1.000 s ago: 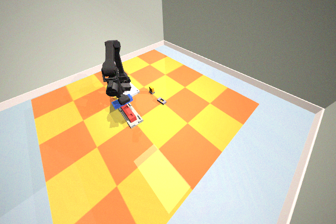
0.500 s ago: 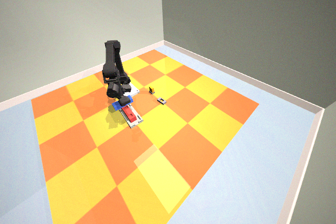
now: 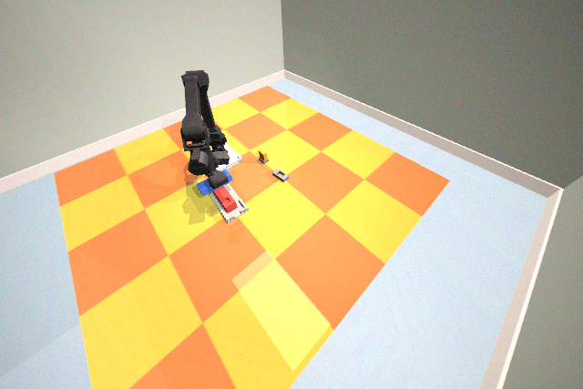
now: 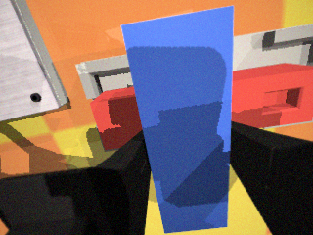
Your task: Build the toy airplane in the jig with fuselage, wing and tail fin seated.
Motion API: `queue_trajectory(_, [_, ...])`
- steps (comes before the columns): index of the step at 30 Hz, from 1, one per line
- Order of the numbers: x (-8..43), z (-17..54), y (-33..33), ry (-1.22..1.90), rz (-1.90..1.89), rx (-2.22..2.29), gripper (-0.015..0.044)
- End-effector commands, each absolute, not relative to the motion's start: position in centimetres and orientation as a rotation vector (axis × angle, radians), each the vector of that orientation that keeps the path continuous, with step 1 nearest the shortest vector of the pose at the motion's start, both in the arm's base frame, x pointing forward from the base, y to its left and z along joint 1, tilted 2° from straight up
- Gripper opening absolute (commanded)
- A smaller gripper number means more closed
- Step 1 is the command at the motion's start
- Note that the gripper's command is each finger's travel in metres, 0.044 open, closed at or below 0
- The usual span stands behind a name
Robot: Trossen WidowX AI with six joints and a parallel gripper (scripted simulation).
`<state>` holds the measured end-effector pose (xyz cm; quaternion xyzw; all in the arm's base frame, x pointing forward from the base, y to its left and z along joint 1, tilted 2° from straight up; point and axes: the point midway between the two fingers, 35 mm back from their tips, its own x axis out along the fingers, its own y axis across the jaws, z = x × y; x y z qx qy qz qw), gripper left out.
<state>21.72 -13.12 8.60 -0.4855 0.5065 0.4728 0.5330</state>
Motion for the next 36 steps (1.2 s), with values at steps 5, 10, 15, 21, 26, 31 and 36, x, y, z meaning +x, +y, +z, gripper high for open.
queue_trajectory(5, [21.56, 7.85, -12.94, 1.207, 1.134, -1.151, 0.0195])
queue_trajectory(10, [21.67, 8.11, -13.06, 1.208, 1.13, -1.156, 0.0168])
queue_trajectory(15, [21.67, 8.11, -13.06, 1.208, 1.13, -1.156, 0.0056])
queue_trajectory(21, [21.67, 8.11, -13.06, 1.208, 1.13, -1.156, 0.0161])
queue_trajectory(26, [21.67, 8.11, -13.06, 1.208, 1.13, -1.156, 0.0293])
queue_trajectory(31, [21.67, 8.11, -13.06, 1.208, 1.13, -1.156, 0.0424])
queue_trajectory(36, [21.67, 8.11, -13.06, 1.208, 1.13, -1.156, 0.044])
